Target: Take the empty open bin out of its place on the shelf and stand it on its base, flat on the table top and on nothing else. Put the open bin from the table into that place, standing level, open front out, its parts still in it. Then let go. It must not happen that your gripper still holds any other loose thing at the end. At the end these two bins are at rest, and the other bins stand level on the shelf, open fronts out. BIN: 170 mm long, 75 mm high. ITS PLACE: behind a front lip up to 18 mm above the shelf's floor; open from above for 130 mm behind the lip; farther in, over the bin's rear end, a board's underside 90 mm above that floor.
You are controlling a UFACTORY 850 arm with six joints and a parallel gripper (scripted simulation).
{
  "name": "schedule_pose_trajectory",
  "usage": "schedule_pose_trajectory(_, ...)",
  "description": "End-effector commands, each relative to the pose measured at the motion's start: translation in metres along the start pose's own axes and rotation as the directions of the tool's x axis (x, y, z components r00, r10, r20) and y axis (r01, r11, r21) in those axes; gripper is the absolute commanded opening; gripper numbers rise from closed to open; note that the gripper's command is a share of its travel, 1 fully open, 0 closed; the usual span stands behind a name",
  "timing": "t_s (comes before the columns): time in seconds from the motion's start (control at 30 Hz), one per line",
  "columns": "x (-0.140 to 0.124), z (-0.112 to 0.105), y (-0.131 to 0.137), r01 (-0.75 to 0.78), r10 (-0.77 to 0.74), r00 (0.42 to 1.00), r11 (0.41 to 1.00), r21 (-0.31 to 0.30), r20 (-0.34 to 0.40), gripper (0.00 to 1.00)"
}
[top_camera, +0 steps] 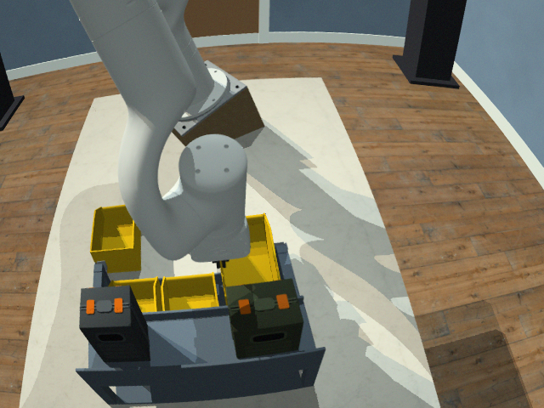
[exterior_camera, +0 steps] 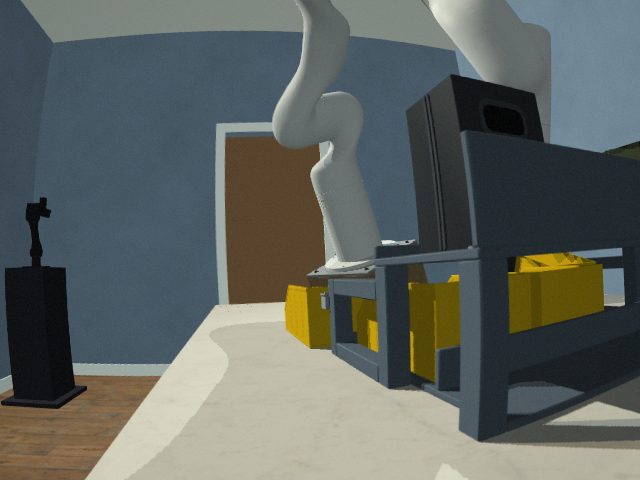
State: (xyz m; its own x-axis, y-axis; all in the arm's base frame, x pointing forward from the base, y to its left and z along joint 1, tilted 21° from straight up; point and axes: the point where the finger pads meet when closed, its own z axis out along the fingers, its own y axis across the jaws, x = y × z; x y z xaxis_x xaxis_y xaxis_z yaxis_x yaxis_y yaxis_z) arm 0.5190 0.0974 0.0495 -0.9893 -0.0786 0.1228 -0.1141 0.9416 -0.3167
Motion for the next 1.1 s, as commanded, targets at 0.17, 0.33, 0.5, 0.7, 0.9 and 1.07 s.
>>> schedule_pose_trajectory(0.17,-0.0009,-0.0003,0.0001,0.000,0.000,1.000,1.000,0.000,0.002,0.00)
schedule_pose_trajectory(0.33,-0.0009,-0.0003,0.0001,0.000,0.000,1.000,1.000,0.000,0.002,0.00)
schedule_pose_trajectory(0.5,-0.0009,-0.0003,0.0001,0.000,0.000,1.000,1.000,0.000,0.002,0.00)
schedule_pose_trajectory(0.7,-0.0012,-0.0003,0.0001,0.000,0.000,1.000,1.000,0.000,0.003,0.00)
schedule_pose_trajectory(0.9,-0.0021,-0.0003,0.0001,0.000,0.000,1.000,1.000,0.000,0.007,0.00)
schedule_pose_trajectory(1.07,-0.0040,-0.0004,0.0001,0.000,0.000,1.000,1.000,0.000,0.014,0.00)
